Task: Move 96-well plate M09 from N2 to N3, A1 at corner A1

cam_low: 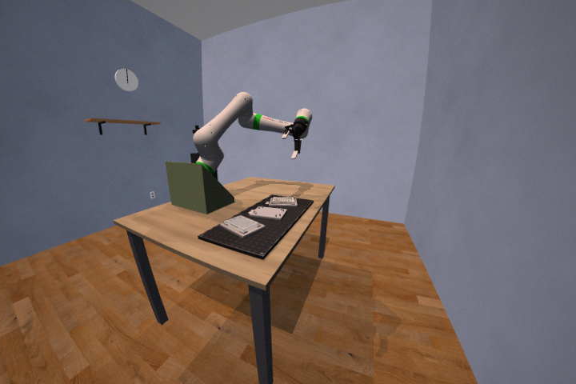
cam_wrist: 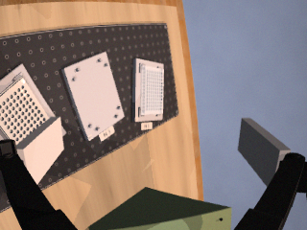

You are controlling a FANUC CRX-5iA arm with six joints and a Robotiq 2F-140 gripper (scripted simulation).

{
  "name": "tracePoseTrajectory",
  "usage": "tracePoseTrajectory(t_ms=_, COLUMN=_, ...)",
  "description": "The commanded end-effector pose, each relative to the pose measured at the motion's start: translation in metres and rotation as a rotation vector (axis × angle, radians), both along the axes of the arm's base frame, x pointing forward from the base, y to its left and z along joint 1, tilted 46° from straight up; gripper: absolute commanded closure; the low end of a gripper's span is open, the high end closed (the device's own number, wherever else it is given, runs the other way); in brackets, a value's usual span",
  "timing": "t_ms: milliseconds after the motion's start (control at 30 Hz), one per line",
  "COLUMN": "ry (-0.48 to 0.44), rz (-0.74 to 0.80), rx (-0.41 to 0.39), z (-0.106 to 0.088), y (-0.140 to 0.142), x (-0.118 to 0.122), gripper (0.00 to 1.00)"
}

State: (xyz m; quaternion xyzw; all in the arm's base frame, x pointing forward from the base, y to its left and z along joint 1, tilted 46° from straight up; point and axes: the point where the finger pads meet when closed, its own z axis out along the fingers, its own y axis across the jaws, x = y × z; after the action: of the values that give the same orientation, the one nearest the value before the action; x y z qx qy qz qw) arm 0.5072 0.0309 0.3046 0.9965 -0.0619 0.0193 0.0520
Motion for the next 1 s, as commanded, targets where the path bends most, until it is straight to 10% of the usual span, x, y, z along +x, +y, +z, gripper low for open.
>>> tracePoseTrajectory(t_ms=0, ry=0.032, rz=0.085, rx=0.069, z=-0.022, y=-0.021, x=-0.004, gripper=0.0)
tracePoseTrajectory(t_ms=200, ry=0.076, rz=0.274, rx=0.29, z=-0.089, y=0.011, x=-0.015, gripper=0.0)
tracePoseTrajectory(t_ms=400, ry=0.076, rz=0.329, rx=0.372, z=-0.109, y=0.03, x=-0.019, gripper=0.0)
tracePoseTrajectory(t_ms=467, ry=0.053, rz=0.415, rx=0.519, z=-0.139, y=0.064, x=-0.024, gripper=0.0)
tracePoseTrajectory(t_ms=967, ry=-0.133, rz=0.542, rx=0.843, z=-0.183, y=0.141, x=-0.02, gripper=0.0)
